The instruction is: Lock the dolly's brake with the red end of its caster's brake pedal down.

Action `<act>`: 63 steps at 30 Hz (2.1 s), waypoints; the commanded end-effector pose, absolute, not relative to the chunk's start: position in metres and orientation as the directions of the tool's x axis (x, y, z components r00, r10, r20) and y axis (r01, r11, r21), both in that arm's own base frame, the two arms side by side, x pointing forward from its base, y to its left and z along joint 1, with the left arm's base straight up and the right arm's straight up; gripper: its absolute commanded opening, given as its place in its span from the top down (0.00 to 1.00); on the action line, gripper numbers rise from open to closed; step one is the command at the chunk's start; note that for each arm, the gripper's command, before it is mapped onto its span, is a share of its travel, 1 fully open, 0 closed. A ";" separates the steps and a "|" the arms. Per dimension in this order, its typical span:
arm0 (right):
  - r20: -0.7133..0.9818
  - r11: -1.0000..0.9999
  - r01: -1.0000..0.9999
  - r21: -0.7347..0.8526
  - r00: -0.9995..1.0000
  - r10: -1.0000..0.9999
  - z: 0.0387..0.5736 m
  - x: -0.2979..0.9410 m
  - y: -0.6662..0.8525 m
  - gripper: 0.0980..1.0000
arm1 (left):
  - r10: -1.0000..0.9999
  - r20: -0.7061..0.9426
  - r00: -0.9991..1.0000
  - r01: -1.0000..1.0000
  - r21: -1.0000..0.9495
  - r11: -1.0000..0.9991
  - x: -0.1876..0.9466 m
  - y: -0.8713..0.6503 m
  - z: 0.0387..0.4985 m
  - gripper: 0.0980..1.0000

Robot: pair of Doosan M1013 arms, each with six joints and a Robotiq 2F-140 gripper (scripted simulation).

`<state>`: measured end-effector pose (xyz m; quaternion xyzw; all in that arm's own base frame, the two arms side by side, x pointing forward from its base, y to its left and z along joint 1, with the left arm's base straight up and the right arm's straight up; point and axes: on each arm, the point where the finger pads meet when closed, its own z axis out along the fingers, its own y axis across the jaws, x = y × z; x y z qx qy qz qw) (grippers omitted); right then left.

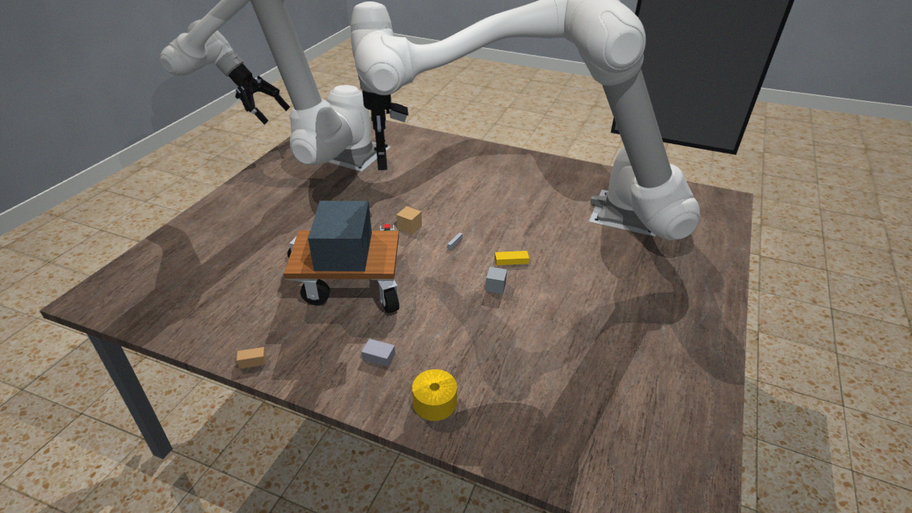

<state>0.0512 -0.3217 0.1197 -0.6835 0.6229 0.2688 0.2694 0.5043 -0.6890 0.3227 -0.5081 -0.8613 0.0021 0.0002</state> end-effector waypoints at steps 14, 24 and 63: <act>-0.706 -0.084 -0.996 -0.038 0.086 -0.703 0.121 0.049 -0.319 0.00 | 0.879 0.001 -0.477 0.879 0.005 0.477 0.502 -0.689 0.311 1.00; -0.706 -0.084 -0.996 -0.038 0.086 -0.703 0.121 0.049 -0.319 0.00 | 0.879 0.001 -0.477 0.879 0.005 0.477 0.502 -0.689 0.311 1.00; -0.706 -0.084 -0.996 -0.038 0.086 -0.703 0.121 0.049 -0.319 0.00 | 0.879 0.001 -0.477 0.879 0.005 0.477 0.502 -0.690 0.243 1.00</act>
